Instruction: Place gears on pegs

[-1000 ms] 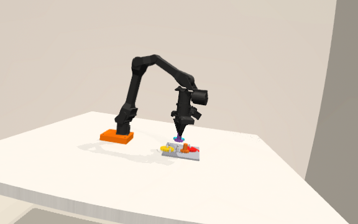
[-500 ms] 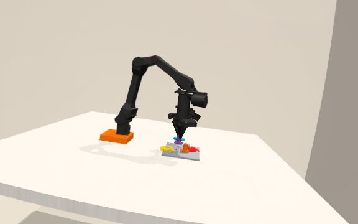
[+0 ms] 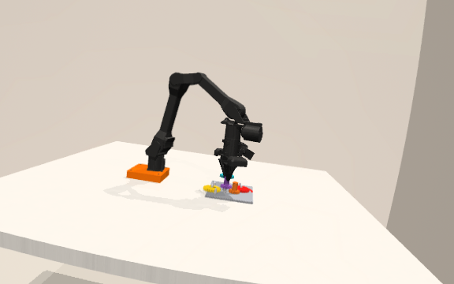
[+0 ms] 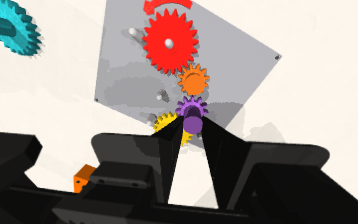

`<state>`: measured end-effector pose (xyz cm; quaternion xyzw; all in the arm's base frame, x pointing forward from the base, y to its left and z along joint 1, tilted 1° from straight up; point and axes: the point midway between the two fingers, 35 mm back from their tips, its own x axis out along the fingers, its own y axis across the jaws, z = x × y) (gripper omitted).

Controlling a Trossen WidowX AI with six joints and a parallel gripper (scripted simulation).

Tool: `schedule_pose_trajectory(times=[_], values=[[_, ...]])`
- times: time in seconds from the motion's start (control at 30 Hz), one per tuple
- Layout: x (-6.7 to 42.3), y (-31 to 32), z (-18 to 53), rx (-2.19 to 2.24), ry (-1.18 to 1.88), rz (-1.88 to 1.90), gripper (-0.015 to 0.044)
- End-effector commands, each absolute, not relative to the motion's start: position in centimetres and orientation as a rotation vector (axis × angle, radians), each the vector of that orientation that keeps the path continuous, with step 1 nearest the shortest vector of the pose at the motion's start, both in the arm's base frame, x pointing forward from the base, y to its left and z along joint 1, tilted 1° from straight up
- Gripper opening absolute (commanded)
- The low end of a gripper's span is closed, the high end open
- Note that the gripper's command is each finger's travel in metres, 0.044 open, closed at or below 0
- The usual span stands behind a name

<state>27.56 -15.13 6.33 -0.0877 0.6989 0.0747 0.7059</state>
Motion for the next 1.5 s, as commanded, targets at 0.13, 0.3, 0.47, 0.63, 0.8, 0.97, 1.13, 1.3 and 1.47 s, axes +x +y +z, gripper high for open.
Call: schedule_pose_trajectory(times=[0.13,0.3,0.47,0.63,0.8,0.97,1.13,1.3,1.47], values=[[27.4,-15.1,5.1,-0.044,1.565,0.014,0.0000],[27.4,-15.2,5.2,0.061,1.562,-0.090,0.0000],[27.4,-15.2,5.0,0.036,1.563,-0.066,0.0000],[27.5,-15.2,4.9,-0.048,1.565,0.018,0.0000],[27.4,-15.1,4.8,-0.152,1.562,0.122,0.0000],[27.4,-15.1,4.7,-0.258,1.554,0.227,0.0000],[27.4,-15.2,4.5,-0.329,1.546,0.297,0.0000],[27.4,-15.2,4.5,-0.307,1.548,0.275,0.0079],[27.4,-15.2,4.7,-0.231,1.556,0.200,0.0140]])
